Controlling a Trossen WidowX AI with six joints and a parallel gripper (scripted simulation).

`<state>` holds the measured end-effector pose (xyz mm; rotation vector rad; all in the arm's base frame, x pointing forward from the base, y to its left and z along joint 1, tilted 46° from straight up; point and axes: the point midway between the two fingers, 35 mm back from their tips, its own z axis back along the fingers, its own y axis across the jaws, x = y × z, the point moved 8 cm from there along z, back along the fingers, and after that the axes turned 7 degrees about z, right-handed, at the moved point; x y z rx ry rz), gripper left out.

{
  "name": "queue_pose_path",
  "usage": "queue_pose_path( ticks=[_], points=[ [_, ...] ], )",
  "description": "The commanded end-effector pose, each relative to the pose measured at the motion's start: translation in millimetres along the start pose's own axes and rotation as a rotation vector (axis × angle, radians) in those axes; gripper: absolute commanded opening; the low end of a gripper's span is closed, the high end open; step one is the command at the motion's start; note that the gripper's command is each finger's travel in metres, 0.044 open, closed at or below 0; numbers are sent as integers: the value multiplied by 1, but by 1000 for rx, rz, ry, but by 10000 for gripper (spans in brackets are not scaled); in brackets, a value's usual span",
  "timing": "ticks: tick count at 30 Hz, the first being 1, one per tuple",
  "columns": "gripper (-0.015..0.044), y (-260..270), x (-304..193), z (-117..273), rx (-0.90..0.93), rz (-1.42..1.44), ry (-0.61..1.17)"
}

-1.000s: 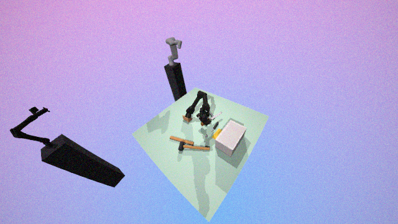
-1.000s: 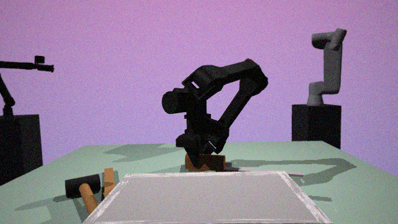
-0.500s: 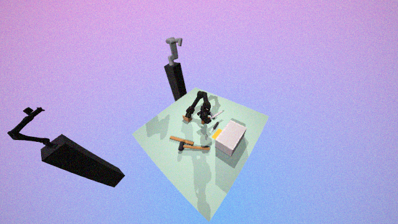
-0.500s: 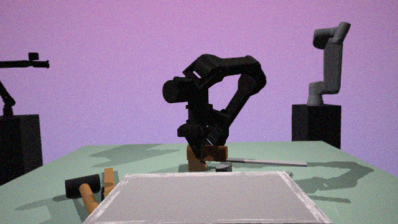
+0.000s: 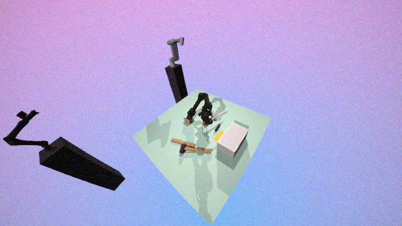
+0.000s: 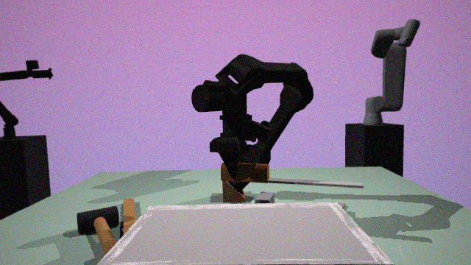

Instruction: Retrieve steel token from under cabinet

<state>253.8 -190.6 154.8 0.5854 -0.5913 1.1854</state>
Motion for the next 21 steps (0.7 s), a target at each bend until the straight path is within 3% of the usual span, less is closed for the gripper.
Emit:
queue_pose_path(
  ticks=[1,21],
  points=[
    [0,1,-7,3,-8,-12,-7],
    [0,9,-48,7,-8,-41,-5]
  ],
)
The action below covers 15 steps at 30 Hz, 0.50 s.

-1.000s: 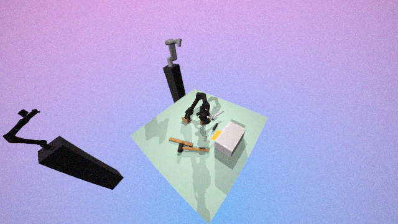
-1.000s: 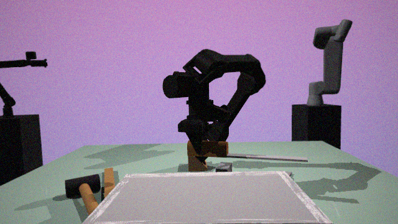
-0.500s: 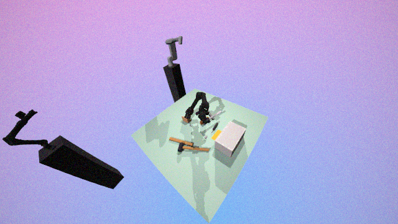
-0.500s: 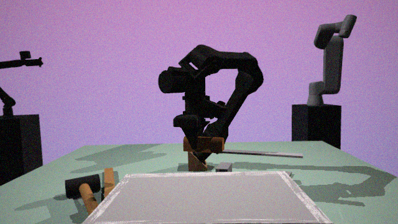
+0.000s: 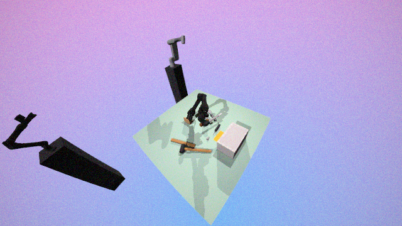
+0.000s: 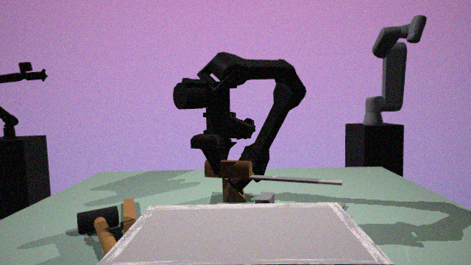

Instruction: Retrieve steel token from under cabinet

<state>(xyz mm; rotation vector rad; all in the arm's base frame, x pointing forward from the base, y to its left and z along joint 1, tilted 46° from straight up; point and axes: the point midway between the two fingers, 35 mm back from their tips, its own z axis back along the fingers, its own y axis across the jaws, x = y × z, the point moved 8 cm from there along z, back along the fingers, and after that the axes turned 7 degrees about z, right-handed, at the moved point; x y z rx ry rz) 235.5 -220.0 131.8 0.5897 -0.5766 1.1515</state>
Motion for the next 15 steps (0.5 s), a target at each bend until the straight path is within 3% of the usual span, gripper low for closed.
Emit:
queue_pose_path(
  ticks=[1,15],
  points=[
    [0,1,-10,1,-5,-6,-9],
    [0,6,-41,1,-6,-8,-7]
  ],
)
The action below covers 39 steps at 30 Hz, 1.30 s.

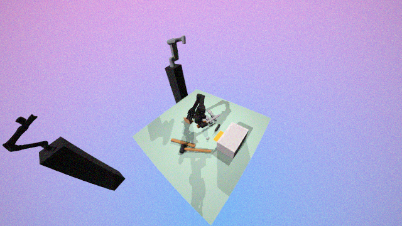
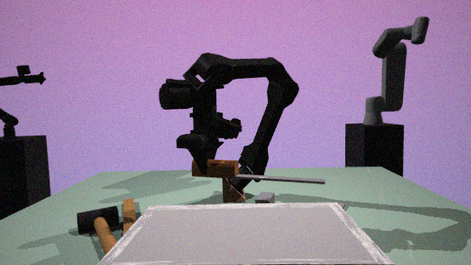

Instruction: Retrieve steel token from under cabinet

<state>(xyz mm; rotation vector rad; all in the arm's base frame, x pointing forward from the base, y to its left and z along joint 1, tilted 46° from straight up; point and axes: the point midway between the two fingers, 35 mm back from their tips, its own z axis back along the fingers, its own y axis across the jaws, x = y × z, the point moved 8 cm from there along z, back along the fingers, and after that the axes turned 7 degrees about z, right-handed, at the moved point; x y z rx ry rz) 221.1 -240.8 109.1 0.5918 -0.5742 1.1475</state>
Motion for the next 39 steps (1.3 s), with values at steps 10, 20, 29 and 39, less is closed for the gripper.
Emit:
queue_pose_path(
  ticks=[10,20,29,39],
  points=[
    [0,4,-28,1,-7,-3,-6],
    [0,7,-48,1,-7,-3,-5],
    [0,9,-65,1,-8,-3,-4],
    [0,11,-83,1,-8,-3,-3]
  ],
)
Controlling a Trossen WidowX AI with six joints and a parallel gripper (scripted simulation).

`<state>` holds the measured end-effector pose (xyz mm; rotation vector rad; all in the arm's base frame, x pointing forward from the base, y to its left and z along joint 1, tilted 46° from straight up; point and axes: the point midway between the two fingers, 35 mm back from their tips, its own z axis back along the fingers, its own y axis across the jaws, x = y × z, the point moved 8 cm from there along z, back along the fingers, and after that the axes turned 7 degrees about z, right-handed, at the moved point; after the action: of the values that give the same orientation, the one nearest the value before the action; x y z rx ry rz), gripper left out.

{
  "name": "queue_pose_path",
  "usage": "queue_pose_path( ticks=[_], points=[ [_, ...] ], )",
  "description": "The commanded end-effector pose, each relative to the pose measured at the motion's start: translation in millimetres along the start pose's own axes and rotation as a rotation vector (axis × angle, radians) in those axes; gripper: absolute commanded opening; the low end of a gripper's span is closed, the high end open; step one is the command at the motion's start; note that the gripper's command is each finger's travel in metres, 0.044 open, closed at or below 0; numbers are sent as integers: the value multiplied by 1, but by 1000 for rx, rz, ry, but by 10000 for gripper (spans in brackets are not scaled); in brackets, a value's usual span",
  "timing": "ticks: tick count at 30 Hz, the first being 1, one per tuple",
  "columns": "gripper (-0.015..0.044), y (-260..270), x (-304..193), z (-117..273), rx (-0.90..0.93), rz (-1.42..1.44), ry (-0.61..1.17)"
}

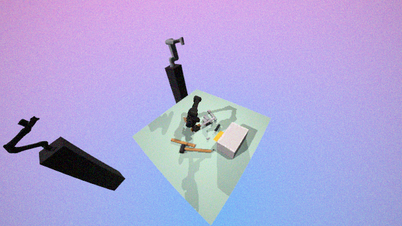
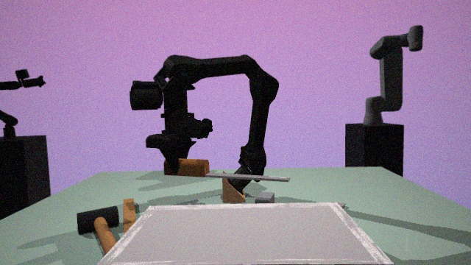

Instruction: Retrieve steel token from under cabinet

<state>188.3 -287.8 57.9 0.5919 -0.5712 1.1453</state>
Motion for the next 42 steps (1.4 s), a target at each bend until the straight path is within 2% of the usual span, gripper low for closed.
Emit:
queue_pose_path(
  ticks=[1,12,42],
  points=[
    [0,1,-8,1,-8,0,-4],
    [0,4,-26,1,-9,0,-3],
    [0,4,-25,1,-8,-220,-4]
  ],
)
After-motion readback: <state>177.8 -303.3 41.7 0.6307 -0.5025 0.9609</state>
